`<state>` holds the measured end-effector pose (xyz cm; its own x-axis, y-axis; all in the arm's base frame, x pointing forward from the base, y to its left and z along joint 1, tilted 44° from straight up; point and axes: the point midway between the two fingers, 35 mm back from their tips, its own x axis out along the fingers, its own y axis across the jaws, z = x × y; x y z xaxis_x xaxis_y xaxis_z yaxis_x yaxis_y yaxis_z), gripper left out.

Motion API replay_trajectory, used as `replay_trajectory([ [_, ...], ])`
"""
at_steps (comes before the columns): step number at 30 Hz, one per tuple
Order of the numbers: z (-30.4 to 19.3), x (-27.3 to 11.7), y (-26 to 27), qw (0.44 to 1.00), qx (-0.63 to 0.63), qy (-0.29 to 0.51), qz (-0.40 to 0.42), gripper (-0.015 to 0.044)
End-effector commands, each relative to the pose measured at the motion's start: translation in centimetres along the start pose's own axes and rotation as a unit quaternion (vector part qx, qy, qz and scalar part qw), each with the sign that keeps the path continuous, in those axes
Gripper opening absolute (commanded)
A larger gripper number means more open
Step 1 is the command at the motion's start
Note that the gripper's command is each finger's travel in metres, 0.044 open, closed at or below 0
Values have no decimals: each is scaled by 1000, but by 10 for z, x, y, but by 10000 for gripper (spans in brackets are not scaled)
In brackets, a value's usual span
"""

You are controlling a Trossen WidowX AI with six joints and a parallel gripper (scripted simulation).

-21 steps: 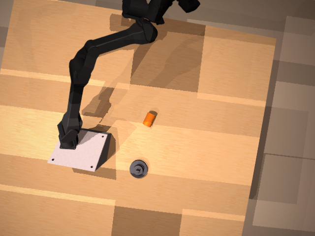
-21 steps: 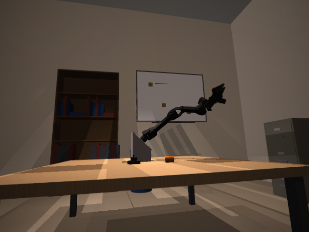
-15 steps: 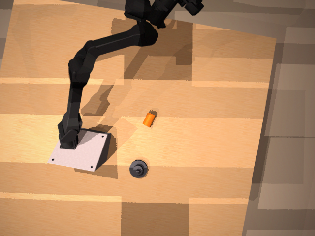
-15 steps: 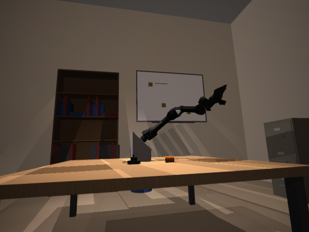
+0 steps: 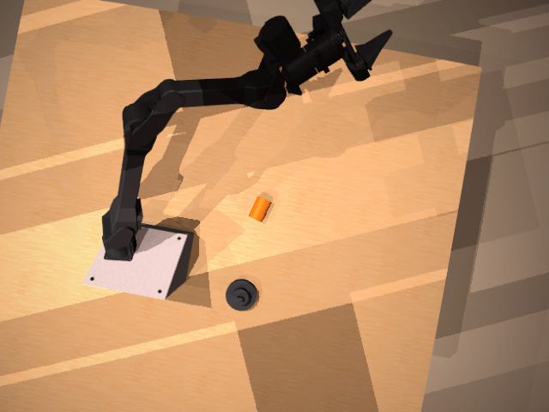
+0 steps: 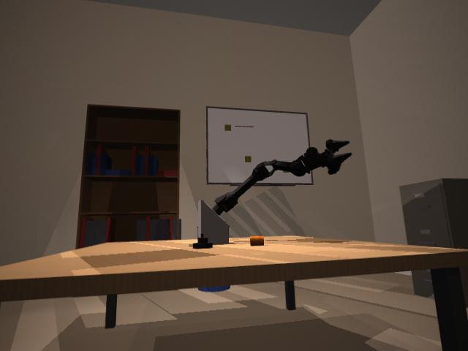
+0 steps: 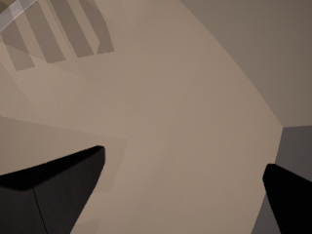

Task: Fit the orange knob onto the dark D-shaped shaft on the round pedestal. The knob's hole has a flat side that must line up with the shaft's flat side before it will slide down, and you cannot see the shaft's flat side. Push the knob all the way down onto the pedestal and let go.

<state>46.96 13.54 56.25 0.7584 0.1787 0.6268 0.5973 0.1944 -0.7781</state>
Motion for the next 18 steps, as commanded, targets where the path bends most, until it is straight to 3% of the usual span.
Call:
replay_trajectory([
  [1, -9, -18, 76, 975, 181, -11, 129, 440],
  [9, -23, -54, 149, 884, 385, 42, 261, 440],
  [18, -39, -115, 219, 698, 589, 173, 369, 440],
])
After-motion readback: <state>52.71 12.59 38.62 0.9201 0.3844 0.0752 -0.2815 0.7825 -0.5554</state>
